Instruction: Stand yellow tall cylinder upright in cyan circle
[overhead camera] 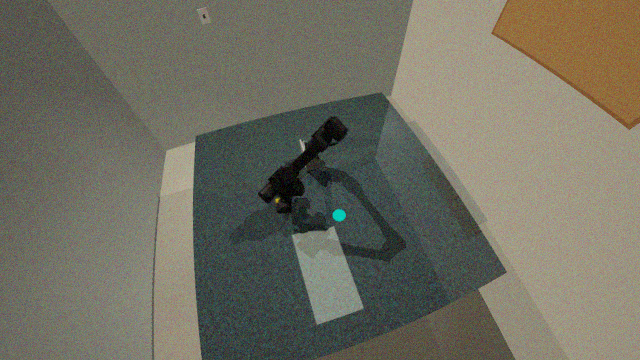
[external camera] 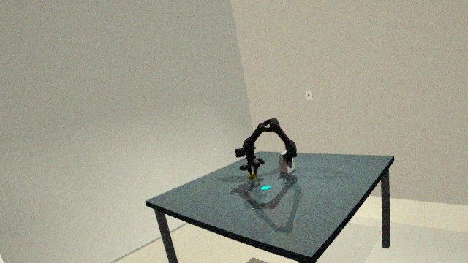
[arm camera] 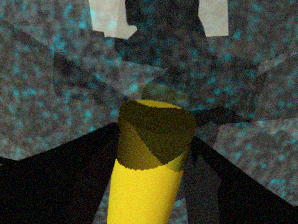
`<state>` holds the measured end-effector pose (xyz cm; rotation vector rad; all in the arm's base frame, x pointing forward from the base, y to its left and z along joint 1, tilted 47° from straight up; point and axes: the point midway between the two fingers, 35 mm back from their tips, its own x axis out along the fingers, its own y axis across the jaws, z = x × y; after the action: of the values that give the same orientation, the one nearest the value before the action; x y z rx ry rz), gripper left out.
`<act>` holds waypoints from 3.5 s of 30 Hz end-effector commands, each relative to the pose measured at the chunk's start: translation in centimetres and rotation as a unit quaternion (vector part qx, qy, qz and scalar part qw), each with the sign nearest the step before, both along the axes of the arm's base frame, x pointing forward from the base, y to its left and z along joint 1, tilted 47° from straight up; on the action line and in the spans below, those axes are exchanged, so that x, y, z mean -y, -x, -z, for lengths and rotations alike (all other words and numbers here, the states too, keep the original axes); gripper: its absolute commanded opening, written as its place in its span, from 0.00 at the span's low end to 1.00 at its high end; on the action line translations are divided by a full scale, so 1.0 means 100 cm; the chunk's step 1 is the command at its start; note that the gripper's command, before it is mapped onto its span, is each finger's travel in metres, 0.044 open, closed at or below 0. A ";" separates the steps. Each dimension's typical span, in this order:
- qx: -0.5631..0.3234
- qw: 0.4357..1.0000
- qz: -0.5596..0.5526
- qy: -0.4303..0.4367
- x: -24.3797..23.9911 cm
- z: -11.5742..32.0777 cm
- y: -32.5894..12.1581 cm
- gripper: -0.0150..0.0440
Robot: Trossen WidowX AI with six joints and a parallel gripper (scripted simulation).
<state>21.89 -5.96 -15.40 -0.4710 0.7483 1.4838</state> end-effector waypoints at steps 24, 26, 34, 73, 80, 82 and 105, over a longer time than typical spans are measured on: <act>0.002 1.000 0.018 0.012 0.031 -0.021 -0.010 0.43; 0.002 1.000 0.017 0.012 0.034 -0.024 -0.010 0.43; 0.001 1.000 0.014 0.010 0.044 -0.034 -0.011 0.43; -0.055 0.997 0.058 0.013 0.072 -0.090 -0.024 0.43; -0.106 0.988 0.109 0.021 0.064 -0.103 -0.038 0.43; -0.120 0.985 0.124 0.024 0.062 -0.107 -0.042 0.43; -0.278 0.916 0.287 0.043 0.024 -0.153 -0.082 0.43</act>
<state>29.49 -8.72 -0.98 0.0984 1.2617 1.0578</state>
